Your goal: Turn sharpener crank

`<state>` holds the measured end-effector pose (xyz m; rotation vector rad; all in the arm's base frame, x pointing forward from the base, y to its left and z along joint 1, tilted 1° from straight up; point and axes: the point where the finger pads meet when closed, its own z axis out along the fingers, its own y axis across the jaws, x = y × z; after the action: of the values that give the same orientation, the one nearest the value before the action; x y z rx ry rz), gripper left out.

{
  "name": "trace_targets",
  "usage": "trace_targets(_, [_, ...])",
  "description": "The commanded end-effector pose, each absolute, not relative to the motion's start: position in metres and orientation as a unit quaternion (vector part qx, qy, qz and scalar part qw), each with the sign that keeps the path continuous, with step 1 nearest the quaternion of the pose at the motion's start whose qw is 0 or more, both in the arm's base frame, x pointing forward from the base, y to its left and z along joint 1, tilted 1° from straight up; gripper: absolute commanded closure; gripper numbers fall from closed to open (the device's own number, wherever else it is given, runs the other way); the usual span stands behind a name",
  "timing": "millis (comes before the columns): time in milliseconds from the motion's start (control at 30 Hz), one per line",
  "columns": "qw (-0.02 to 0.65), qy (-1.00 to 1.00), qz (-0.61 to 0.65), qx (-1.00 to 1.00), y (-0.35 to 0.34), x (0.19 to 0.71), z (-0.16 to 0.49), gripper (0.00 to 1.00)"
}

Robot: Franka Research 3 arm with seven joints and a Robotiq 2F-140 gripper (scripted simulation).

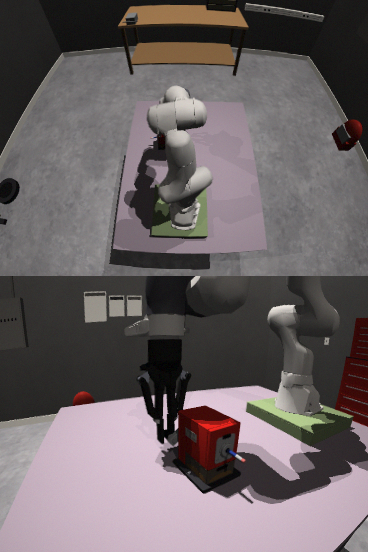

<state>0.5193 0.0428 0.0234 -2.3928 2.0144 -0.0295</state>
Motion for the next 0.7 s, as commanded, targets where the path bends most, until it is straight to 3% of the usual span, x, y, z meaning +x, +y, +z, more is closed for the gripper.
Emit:
trace_targets(0, [0.002, 0.641, -0.006, -0.768, 0.041, 0.511, 0.014, 0.90])
trace_targets(667, [0.002, 0.641, -0.006, -0.768, 0.037, 0.490, 0.004, 0.90])
